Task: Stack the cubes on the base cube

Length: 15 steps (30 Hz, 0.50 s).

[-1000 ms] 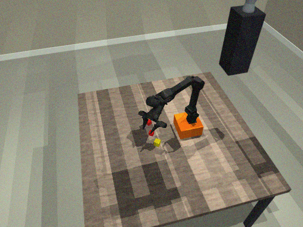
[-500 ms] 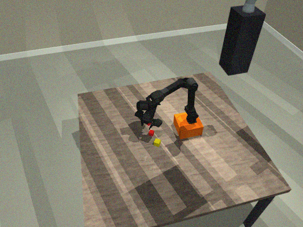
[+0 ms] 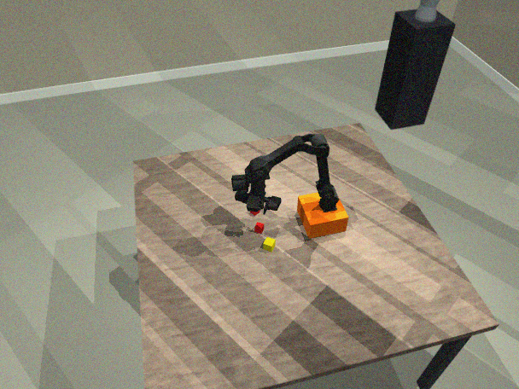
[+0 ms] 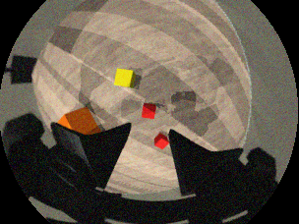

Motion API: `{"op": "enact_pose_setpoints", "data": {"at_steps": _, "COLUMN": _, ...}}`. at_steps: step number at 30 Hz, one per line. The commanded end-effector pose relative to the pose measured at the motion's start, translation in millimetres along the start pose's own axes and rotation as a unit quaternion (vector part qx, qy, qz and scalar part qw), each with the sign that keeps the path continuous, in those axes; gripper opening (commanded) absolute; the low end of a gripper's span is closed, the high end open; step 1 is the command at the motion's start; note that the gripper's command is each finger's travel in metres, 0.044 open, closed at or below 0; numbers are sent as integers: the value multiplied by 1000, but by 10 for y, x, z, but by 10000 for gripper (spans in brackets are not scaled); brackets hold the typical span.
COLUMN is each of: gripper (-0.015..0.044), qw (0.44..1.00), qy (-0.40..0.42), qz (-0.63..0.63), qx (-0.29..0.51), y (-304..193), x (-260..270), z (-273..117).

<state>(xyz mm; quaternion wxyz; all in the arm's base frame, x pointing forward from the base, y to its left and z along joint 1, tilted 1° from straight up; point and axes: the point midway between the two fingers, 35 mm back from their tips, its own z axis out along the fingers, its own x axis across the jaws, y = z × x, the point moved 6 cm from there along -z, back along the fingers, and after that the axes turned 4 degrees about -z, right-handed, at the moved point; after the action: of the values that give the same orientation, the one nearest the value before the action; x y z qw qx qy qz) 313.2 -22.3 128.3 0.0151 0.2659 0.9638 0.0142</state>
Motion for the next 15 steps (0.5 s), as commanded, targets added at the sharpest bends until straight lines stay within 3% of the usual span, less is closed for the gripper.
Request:
{"op": "enact_pose_setpoints", "data": {"at_steps": 1, "gripper": 265, "qw": 1000, "qy": 4, "qz": -3, "qx": 6, "y": -11, "x": 8, "z": 226}}
{"op": "enact_pose_setpoints", "data": {"at_steps": 5, "gripper": 265, "qw": 1000, "qy": 4, "qz": -5, "qx": 5, "y": -23, "x": 23, "z": 572}}
{"op": "enact_pose_setpoints", "data": {"at_steps": 15, "gripper": 265, "qw": 1000, "qy": 4, "qz": -5, "qx": 5, "y": -26, "x": 26, "z": 749}}
